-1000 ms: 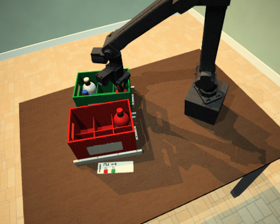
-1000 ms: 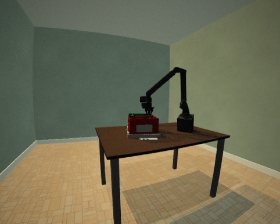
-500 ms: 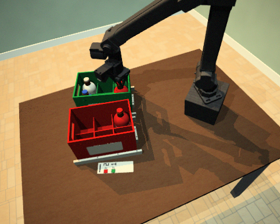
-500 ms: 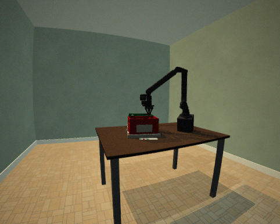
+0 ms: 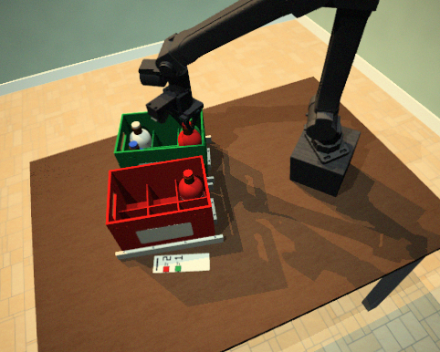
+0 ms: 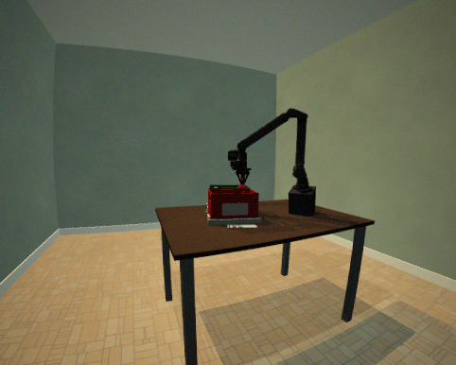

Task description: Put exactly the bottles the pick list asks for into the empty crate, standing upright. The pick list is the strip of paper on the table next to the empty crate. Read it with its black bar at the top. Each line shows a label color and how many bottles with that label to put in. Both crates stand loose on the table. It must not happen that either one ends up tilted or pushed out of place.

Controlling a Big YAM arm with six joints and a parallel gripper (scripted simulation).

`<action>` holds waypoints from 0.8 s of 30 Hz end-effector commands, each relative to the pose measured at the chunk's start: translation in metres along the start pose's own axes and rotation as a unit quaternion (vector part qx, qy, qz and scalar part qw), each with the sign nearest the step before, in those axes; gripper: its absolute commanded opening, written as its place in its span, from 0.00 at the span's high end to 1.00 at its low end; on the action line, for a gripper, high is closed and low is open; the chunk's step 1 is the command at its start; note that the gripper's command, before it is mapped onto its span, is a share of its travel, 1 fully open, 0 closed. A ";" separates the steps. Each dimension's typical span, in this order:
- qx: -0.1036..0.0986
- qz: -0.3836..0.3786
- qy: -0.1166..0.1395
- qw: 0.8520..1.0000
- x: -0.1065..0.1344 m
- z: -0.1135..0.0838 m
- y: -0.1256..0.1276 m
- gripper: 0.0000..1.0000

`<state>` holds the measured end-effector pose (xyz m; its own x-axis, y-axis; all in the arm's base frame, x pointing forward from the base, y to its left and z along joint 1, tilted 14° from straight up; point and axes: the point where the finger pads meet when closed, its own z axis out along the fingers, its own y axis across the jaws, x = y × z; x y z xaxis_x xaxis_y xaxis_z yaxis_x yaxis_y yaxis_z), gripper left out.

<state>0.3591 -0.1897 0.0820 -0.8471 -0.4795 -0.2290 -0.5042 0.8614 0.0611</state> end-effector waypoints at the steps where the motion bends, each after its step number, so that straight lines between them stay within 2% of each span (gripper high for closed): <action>1: 0.035 -0.006 -0.021 0.999 -0.012 -0.046 -0.021 1.00; 24: 0.036 -0.006 -0.021 0.999 -0.011 -0.082 -0.019 1.00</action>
<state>0.3533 -0.1951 0.1123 -0.8476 -0.4796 -0.2270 -0.5046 0.8609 0.0656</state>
